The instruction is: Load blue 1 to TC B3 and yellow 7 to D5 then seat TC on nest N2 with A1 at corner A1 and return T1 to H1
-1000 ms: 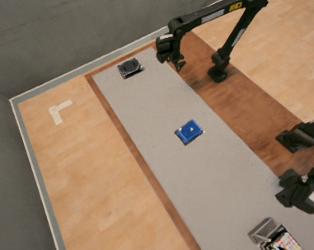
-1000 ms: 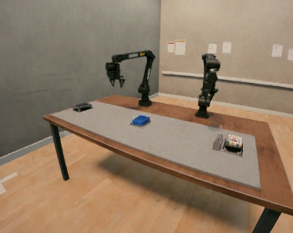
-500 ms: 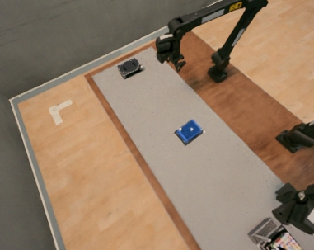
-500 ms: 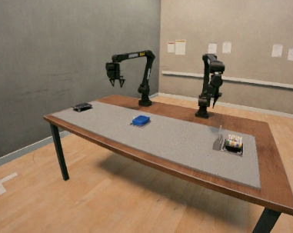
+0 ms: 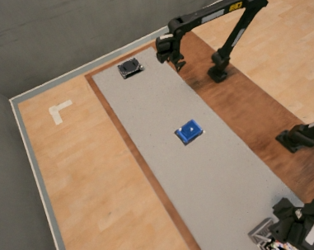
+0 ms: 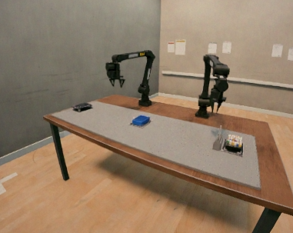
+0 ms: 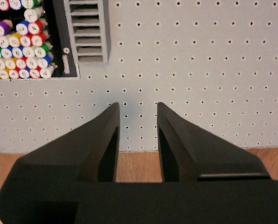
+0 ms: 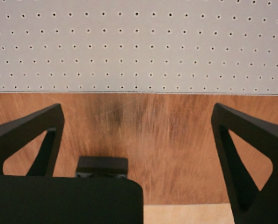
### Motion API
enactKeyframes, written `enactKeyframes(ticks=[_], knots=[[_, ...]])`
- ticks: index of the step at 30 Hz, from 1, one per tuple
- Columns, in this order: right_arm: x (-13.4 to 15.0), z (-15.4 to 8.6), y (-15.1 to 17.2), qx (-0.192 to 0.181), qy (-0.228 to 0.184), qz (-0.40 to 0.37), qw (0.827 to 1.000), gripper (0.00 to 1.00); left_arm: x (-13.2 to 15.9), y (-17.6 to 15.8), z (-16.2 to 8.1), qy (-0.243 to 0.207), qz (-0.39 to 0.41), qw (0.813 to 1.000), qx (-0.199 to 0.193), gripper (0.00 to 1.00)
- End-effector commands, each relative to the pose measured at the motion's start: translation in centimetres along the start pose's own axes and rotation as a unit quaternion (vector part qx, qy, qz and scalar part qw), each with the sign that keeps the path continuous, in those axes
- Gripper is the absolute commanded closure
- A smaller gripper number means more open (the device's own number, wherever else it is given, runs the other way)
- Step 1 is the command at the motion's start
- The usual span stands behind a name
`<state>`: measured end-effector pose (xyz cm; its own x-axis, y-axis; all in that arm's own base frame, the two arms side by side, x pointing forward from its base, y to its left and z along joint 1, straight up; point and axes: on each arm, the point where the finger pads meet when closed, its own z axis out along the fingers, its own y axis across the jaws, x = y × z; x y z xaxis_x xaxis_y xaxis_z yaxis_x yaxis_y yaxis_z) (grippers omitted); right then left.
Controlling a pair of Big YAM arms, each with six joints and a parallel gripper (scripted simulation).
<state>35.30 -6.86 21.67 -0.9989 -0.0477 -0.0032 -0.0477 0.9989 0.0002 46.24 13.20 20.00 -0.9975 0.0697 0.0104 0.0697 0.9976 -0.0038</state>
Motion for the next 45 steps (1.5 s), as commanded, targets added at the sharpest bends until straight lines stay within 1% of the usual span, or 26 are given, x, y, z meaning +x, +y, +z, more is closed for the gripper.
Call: enactKeyframes(ticks=[1,15,17,25,29,31,32,34,35,45], knots=[[-0.8,-1.2,-0.1,0.004,-0.016,0.007,1.0,0.0,-2.5,1.9,-2.0,-0.029,0.0,1.0,-0.011,0.76],[-0.8,-1.2,-0.1,0.004,-0.016,0.007,1.0,0.0,-6.5,5.0,-0.5,-0.022,0.0,1.0,-0.009,0.76],[-0.8,-1.2,-0.1,0.004,-0.016,0.007,1.0,0.0,-6.5,5.0,-0.5,-0.022,0.0,1.0,-0.009,0.76],[-0.8,-1.2,-0.1,0.004,-0.016,0.007,1.0,0.0,-8.8,6.8,0.3,-0.021,0.0,1.0,-0.009,0.76],[-0.8,-1.2,-0.1,0.004,-0.016,0.007,1.0,0.0,-8.8,6.9,0.3,-0.021,0.0,1.0,-0.009,0.76],[-0.8,-1.2,-0.1,0.004,-0.016,0.007,1.0,0.0,-8.6,6.8,-1.0,-0.032,-0.001,0.999,-0.013,0.76],[-0.8,-1.2,-0.1,0.004,-0.016,0.007,1.0,0.0,-8.6,6.8,-1.1,-0.033,-0.001,0.999,-0.014,0.76],[-0.8,-1.2,-0.1,0.004,-0.016,0.007,1.0,0.0,-8.6,6.8,-1.1,-0.033,-0.001,0.999,-0.014,0.76],[-0.8,-1.2,-0.1,0.004,-0.016,0.007,1.0,0.0,-8.6,6.9,-0.5,-0.028,-0.002,1.0,-0.012,0.76],[-0.8,-1.2,-0.1,0.004,-0.016,0.007,1.0,0.0,-8.5,6.9,-0.8,-0.03,-0.001,0.999,-0.013,0.76]])
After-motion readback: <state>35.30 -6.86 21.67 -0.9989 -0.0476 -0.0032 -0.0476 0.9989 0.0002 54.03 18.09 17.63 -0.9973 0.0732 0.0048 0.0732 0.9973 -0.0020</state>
